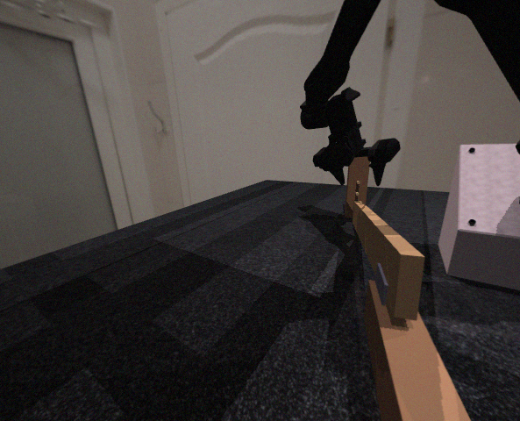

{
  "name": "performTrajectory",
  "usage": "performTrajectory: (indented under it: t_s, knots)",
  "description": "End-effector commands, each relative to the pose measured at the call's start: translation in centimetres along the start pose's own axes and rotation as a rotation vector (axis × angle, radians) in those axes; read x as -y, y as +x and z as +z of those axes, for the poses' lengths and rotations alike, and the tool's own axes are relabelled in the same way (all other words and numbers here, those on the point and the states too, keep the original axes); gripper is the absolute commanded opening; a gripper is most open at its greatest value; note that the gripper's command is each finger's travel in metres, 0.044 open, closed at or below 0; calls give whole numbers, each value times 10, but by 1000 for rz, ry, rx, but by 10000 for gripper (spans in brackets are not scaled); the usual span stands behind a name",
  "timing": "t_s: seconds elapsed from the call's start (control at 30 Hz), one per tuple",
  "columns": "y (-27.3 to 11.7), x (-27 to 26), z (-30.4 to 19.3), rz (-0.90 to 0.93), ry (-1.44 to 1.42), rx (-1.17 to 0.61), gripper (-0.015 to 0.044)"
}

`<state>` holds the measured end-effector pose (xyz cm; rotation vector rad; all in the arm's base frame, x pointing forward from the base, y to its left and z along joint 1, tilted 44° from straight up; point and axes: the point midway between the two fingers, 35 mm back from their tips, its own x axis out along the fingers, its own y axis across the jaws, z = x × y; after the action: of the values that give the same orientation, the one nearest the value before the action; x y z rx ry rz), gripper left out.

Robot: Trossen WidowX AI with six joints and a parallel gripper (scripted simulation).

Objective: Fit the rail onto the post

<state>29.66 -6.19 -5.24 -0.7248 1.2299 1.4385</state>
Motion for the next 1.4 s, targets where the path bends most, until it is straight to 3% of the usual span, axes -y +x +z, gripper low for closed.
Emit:
performTrajectory:
  t_s: [0.0, 0.53, 1.37]
  knots:
    - [7, -30, 28, -234, -573, 387, 440]
    - [8, -31, 29, -236, -575, 389, 440]
    - [44, -25, 46, -237, -575, 389, 440]
